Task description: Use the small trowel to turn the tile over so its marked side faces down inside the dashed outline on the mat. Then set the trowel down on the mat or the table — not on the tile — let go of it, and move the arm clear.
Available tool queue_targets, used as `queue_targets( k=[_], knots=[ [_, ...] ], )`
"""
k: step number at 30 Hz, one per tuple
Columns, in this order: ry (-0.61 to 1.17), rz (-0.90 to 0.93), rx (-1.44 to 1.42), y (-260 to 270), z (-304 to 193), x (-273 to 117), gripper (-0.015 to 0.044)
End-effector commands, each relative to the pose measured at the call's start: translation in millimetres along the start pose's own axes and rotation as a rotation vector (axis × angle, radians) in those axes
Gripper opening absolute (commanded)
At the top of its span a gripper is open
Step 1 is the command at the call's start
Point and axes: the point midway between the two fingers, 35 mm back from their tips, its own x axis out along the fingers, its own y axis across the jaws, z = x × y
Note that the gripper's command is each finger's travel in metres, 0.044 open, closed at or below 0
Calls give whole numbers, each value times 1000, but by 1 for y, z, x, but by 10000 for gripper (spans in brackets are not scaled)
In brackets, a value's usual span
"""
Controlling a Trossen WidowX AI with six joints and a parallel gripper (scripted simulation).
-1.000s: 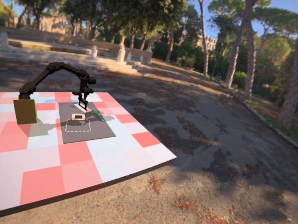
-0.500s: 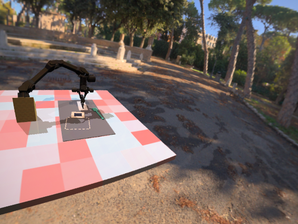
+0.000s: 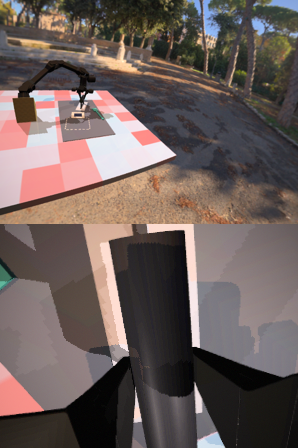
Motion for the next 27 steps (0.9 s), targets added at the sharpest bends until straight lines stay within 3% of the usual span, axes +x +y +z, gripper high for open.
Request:
queue_targets(
  k=[1, 5, 23, 27],
  knots=[
    [-1, -5, 20, -1, 0, 1, 183],
    [-1, -5, 20, -1, 0, 1, 270],
    [-1, -5, 20, -1, 0, 1, 270],
    [-1, -5, 20, -2, 1, -34, 270]
  ],
)
